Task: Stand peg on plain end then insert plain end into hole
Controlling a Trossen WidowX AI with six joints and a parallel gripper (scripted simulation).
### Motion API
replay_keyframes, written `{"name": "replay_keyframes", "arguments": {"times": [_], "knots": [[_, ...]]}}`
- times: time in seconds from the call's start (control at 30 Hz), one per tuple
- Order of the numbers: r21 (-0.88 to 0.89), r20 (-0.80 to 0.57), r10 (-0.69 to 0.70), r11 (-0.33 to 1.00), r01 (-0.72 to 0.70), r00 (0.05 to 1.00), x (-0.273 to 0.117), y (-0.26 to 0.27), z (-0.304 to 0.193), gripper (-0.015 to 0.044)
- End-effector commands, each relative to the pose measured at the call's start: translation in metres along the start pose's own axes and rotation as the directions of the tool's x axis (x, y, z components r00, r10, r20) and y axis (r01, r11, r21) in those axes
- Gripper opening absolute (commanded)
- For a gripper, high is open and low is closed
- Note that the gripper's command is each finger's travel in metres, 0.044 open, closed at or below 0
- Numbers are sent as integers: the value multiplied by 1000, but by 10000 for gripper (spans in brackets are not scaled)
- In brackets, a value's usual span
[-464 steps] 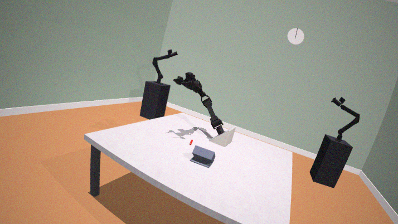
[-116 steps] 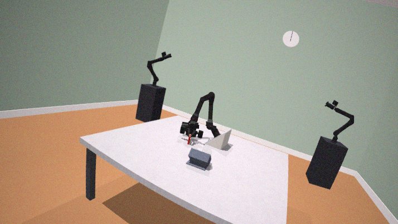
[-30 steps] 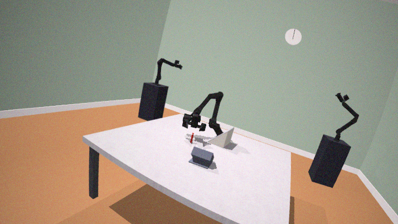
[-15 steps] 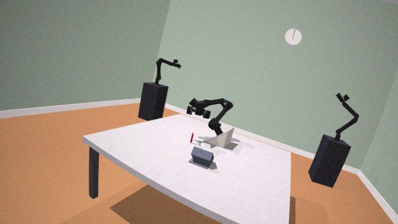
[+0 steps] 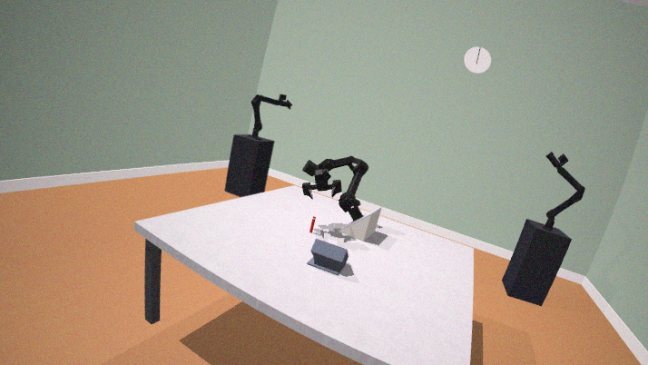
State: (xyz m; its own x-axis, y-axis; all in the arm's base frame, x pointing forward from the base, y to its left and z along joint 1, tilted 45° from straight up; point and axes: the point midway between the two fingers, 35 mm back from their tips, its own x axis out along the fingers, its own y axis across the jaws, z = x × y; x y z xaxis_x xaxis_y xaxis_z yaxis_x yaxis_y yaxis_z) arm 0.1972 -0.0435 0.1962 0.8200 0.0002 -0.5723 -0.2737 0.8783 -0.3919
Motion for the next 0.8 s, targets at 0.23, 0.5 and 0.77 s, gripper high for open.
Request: {"name": "replay_keyframes", "arguments": {"times": [0.23,0.5,0.77], "knots": [[164,-282,78,986,-32,956,13,2,-22,440],[218,-501,108,976,5,859,18,4,-38,440],[173,-707,70,982,76,704,20,0,-49,440]]}}
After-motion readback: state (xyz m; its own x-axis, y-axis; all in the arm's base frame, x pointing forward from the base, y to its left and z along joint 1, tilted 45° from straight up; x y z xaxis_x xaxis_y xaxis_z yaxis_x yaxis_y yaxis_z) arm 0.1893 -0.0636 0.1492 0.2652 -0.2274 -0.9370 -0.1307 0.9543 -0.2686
